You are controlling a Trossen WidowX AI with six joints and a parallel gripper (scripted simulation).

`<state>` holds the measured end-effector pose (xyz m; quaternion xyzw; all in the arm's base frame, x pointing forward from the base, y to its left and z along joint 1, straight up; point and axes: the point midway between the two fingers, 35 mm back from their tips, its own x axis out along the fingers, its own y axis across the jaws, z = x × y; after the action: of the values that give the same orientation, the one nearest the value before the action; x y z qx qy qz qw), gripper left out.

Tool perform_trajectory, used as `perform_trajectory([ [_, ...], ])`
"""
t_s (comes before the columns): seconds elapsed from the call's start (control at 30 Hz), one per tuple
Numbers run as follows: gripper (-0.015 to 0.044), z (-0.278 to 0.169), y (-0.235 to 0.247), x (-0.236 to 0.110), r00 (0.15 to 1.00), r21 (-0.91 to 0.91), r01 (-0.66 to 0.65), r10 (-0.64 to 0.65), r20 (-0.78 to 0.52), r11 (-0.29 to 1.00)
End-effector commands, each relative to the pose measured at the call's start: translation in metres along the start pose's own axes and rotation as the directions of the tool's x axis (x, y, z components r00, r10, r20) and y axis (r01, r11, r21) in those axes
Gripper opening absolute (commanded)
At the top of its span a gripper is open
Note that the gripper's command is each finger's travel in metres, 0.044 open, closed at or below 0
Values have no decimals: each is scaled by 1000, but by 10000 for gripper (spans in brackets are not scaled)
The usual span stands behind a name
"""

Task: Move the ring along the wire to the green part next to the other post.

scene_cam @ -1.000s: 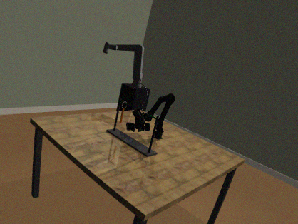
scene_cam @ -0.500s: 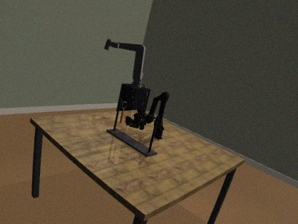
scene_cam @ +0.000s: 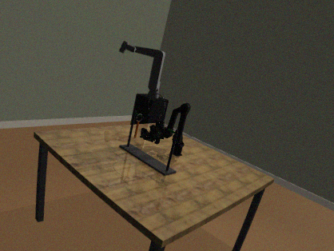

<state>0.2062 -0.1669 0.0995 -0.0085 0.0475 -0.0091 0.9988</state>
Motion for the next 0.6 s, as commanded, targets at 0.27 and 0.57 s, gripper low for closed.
perform_trajectory([
  [0.27,160,39,4,27,1000,1,1,-1,17,1000],
  [0.57,160,40,3,36,1000,1,0,0,16,1000],
])
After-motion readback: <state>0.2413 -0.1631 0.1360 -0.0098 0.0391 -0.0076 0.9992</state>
